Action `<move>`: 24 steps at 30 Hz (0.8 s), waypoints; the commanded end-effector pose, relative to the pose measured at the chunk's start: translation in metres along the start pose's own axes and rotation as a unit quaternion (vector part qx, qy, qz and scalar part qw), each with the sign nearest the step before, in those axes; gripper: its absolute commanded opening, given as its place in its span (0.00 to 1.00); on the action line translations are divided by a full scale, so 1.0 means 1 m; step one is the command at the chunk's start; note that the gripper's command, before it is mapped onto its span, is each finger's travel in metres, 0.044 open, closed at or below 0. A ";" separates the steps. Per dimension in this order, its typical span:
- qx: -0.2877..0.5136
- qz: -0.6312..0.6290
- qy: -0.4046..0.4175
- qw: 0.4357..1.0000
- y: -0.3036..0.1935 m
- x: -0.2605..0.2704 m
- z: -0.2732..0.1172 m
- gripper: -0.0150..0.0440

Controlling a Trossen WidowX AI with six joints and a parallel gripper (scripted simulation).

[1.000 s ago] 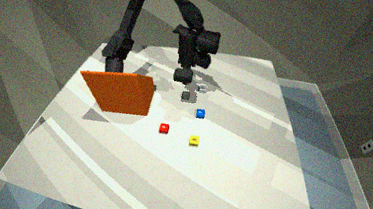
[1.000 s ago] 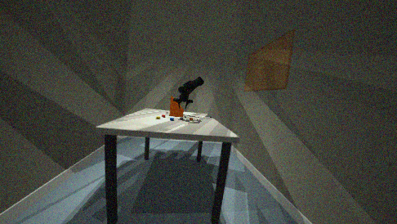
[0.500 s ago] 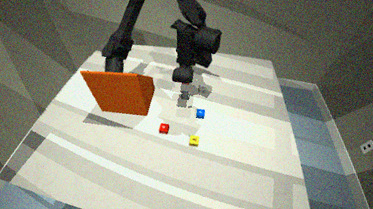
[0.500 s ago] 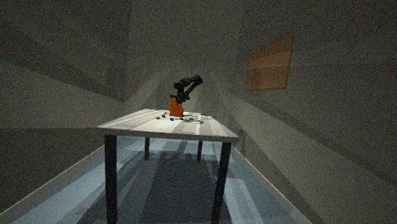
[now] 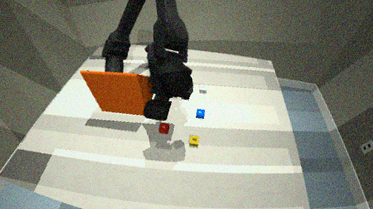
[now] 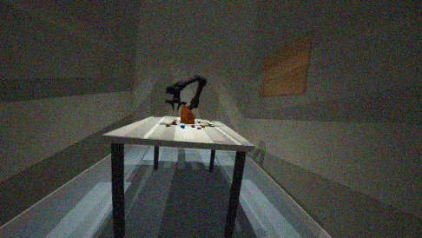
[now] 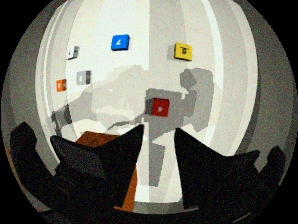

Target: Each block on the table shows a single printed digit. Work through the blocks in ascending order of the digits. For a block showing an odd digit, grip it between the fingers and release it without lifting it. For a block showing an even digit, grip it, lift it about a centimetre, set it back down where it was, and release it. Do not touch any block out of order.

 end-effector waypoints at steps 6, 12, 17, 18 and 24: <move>0.004 -0.001 0.003 1.000 -0.003 0.000 0.079 0.86; 0.004 -0.001 0.003 1.000 -0.003 0.000 0.083 0.93; 0.004 -0.001 0.003 1.000 -0.003 0.000 0.091 0.93; 0.004 -0.001 0.003 1.000 -0.003 0.000 0.093 0.93; 0.004 -0.001 0.004 1.000 -0.003 0.001 0.102 0.93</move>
Point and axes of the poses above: the point midway between the two fingers, 35 mm back from their tips, its own z axis out along the fingers, its own x axis across the jaws, y = z × x, the point moved 3 cm from there along -z, back along the fingers, and after that the axes turned 4 degrees about z, right-handed, at the moved point
